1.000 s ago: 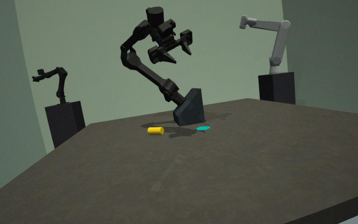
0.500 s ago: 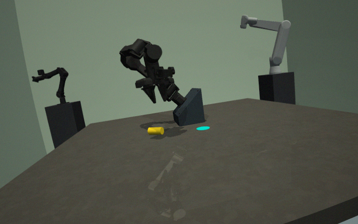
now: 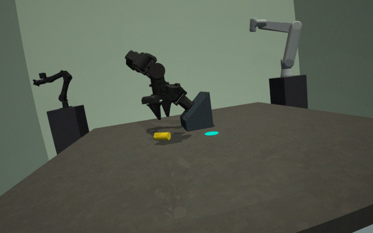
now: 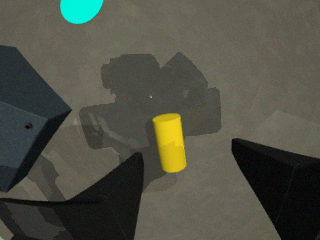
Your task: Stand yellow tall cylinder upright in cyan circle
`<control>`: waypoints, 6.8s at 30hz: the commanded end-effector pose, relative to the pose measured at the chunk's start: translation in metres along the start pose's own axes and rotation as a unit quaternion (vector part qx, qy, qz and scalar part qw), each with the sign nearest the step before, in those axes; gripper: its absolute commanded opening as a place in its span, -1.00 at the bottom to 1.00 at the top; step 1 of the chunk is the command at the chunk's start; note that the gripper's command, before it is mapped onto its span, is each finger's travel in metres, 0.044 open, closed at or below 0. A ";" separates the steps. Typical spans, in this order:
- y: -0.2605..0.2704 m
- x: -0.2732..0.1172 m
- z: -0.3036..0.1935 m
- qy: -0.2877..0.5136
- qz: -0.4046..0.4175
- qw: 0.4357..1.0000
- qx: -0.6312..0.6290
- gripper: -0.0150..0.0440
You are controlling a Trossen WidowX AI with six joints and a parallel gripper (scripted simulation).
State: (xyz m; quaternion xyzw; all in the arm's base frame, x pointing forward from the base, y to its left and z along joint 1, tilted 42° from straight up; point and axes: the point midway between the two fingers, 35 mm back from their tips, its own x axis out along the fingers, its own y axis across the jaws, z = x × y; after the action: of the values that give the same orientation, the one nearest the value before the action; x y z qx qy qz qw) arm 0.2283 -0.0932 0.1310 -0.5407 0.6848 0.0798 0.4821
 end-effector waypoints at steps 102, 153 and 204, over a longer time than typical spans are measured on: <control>0.015 -0.035 0.038 -0.004 0.013 0.997 -0.074 -0.14; 0.093 -0.048 0.169 0.003 0.014 0.955 -0.296 -0.14; 0.104 -0.026 0.156 -0.107 0.168 0.930 -0.309 -0.14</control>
State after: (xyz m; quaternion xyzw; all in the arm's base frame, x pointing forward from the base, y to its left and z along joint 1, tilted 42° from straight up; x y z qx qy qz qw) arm 0.2340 0.0662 0.0268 -0.5362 0.6526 0.4148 0.3383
